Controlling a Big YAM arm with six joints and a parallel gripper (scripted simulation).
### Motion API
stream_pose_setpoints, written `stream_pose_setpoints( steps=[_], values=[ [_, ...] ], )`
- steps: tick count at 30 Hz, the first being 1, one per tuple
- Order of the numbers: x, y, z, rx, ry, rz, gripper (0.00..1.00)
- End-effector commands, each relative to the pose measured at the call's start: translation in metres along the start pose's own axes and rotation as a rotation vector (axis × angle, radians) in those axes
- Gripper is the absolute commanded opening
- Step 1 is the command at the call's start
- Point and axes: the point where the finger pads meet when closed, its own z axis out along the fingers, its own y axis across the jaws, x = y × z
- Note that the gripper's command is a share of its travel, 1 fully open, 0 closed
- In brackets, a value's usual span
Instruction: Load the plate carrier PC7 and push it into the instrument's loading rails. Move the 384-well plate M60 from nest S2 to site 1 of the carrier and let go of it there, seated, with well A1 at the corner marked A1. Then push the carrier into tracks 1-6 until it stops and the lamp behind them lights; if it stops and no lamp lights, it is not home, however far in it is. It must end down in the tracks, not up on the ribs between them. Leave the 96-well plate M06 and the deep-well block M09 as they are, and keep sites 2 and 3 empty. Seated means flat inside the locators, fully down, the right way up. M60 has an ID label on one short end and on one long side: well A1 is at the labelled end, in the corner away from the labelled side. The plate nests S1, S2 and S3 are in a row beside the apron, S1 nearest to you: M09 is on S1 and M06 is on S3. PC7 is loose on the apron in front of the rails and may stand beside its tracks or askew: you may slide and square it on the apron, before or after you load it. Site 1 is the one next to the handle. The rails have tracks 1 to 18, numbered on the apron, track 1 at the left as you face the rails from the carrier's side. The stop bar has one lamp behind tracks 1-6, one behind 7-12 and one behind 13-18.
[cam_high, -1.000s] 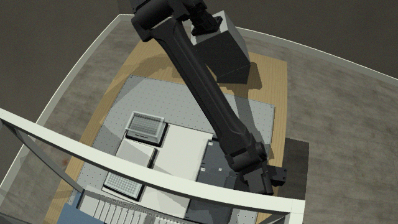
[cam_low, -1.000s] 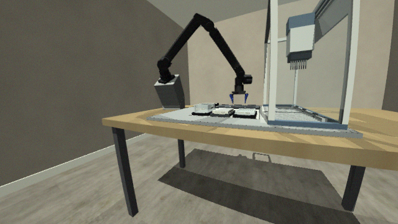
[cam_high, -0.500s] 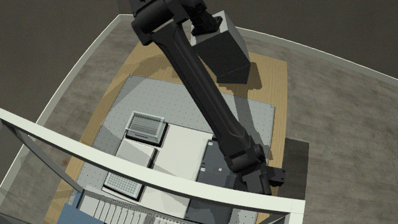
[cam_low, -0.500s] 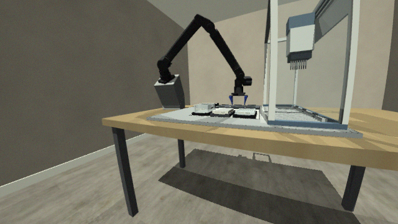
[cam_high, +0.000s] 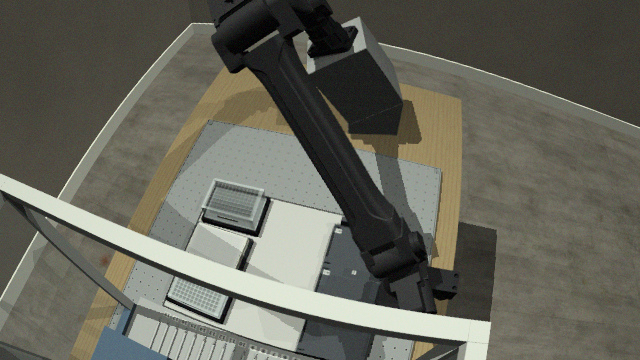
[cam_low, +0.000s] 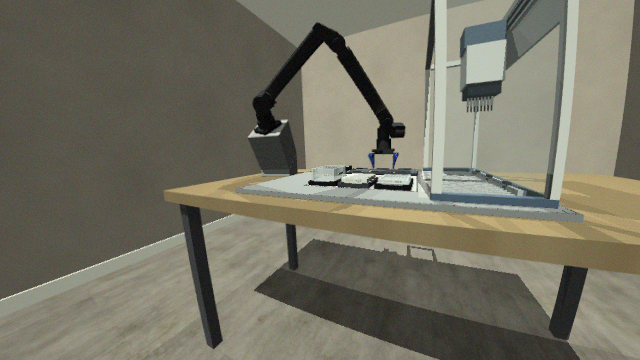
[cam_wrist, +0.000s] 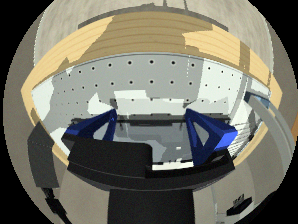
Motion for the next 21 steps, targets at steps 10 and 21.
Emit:
stream_pose_setpoints(
  steps=[10, 21],
  values=[
    [0.0003, -0.0200, 0.0076, 0.021, -0.010, 0.022, 1.00],
    [0.0012, -0.0175, 0.0086, 0.012, -0.006, 0.015, 1.00]
  ],
)
